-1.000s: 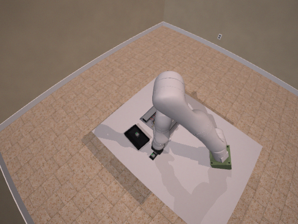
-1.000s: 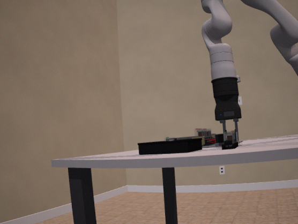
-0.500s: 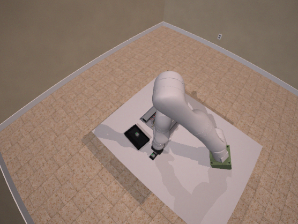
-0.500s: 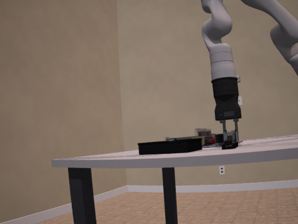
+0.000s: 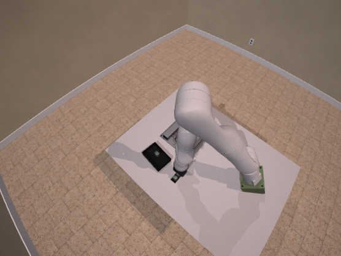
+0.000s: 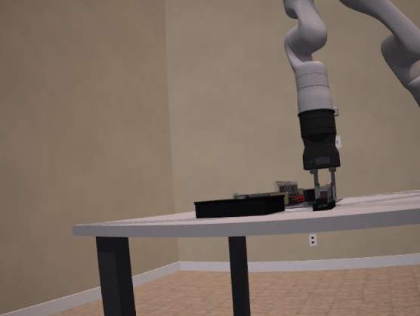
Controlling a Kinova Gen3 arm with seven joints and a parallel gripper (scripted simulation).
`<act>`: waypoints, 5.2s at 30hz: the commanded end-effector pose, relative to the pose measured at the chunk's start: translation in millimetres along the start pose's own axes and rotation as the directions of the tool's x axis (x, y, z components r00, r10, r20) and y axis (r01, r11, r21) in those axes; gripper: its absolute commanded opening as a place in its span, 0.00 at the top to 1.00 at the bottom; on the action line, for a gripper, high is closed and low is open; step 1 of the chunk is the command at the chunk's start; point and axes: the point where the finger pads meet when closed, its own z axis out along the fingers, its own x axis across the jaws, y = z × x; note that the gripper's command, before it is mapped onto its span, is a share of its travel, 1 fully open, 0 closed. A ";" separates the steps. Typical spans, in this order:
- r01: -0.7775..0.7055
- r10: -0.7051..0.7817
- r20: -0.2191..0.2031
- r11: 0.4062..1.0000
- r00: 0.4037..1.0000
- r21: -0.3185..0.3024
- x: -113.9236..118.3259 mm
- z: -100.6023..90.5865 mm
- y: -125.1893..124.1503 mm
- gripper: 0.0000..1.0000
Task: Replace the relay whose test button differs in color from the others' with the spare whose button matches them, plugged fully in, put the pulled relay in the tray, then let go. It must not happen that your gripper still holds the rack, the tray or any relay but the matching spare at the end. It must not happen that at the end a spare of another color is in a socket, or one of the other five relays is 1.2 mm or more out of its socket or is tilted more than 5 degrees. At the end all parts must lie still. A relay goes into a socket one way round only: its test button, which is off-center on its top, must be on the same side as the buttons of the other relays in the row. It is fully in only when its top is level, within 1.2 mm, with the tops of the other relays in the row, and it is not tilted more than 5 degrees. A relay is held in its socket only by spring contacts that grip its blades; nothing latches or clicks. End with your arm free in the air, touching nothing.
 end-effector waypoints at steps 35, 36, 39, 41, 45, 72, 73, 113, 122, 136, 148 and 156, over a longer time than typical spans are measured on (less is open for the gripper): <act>0.001 -0.001 -0.005 1.000 1.000 0.004 2.3 -19.2 -0.8 1.00; 0.001 -0.001 -0.005 1.000 1.000 0.004 2.2 -20.5 -0.7 1.00; 0.001 -0.001 -0.003 1.000 1.000 0.003 2.1 -24.5 -0.7 1.00; 0.001 -0.001 -0.002 1.000 1.000 0.002 2.0 -27.2 -0.7 1.00; 0.000 0.000 -0.001 1.000 1.000 0.001 1.8 -32.5 -0.6 1.00; 0.000 0.000 -0.004 1.000 1.000 0.003 3.2 -60.8 -1.8 1.00; 0.000 0.000 -0.003 1.000 1.000 0.003 2.9 -62.8 -1.6 1.00; -0.001 0.001 0.000 1.000 1.000 0.001 -2.4 -93.7 1.6 1.00; -0.001 0.001 0.002 1.000 1.000 -0.001 -2.6 -92.3 1.9 1.00; -0.001 0.001 0.001 1.000 1.000 -0.001 -1.3 -88.9 1.0 1.00; -0.001 0.001 0.002 1.000 1.000 -0.001 -0.8 -87.4 0.6 1.00; -0.001 0.001 0.002 1.000 1.000 -0.001 -0.7 -86.9 0.5 1.00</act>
